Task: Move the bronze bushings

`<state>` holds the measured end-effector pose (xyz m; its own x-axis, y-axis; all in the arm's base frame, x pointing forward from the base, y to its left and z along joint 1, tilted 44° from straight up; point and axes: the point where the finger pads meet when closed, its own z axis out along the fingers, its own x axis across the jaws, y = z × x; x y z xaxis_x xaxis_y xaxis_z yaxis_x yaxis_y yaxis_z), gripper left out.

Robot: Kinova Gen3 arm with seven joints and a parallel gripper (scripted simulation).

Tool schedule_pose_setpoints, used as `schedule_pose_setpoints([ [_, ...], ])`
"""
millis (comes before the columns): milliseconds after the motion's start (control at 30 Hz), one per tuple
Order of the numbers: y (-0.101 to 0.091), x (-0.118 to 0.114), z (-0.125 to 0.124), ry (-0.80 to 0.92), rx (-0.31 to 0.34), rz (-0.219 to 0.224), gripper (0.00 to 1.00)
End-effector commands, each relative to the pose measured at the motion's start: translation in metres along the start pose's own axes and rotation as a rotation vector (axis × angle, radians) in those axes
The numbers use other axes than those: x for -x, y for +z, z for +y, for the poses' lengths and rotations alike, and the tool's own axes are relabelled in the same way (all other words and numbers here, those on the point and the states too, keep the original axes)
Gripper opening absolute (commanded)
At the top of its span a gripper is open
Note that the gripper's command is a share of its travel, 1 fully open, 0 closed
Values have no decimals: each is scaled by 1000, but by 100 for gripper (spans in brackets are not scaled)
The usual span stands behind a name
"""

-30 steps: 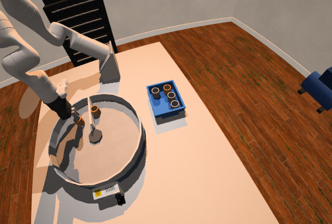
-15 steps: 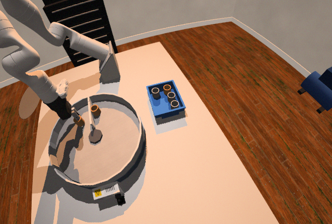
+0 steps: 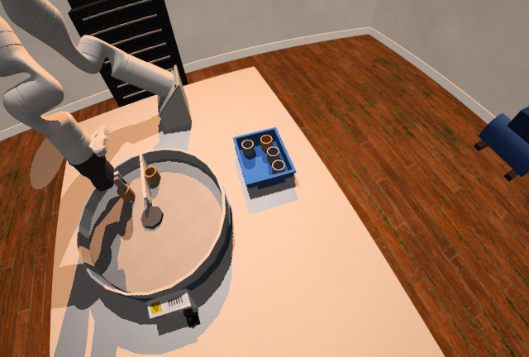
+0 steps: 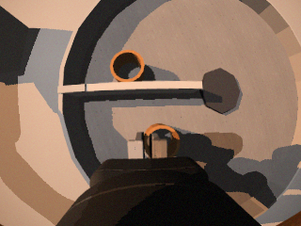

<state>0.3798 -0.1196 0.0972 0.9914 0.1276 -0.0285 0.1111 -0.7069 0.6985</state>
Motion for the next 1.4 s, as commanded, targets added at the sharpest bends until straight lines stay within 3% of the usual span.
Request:
schedule_pose_setpoints([
  [0, 0, 0, 0, 0, 0, 1, 0],
  [1367, 6, 0, 0, 0, 0, 1, 0],
])
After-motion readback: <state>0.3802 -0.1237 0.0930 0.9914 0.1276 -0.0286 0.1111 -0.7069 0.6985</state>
